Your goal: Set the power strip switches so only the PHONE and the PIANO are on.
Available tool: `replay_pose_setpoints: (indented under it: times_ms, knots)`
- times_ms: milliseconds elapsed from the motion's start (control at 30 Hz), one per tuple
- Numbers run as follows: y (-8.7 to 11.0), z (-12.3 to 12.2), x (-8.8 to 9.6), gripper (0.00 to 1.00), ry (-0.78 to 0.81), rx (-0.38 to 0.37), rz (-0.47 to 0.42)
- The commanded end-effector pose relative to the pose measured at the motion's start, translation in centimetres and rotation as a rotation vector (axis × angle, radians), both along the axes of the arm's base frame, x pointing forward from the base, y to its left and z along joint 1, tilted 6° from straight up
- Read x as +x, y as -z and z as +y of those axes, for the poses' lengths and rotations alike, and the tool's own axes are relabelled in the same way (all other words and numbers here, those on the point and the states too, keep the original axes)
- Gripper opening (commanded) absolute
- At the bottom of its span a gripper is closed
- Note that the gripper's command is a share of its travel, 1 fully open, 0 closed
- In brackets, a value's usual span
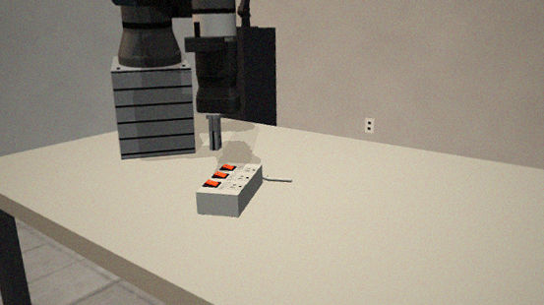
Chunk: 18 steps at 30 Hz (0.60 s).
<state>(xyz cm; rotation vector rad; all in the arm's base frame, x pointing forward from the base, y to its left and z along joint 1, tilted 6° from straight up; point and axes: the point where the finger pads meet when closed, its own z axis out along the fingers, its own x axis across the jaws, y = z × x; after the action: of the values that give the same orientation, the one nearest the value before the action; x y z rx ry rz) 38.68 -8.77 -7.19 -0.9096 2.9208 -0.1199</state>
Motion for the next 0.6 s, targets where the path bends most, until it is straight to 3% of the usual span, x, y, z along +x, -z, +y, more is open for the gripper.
replay_pose_setpoints:
  times_ms: [0, 567]
  knots:
    - [0.3, 0.0, 0.1, 0.0, 0.0, -0.001, -0.001]
    - [2.1, -0.1, 0.3, 0.0, 0.0, -0.001, -0.001]
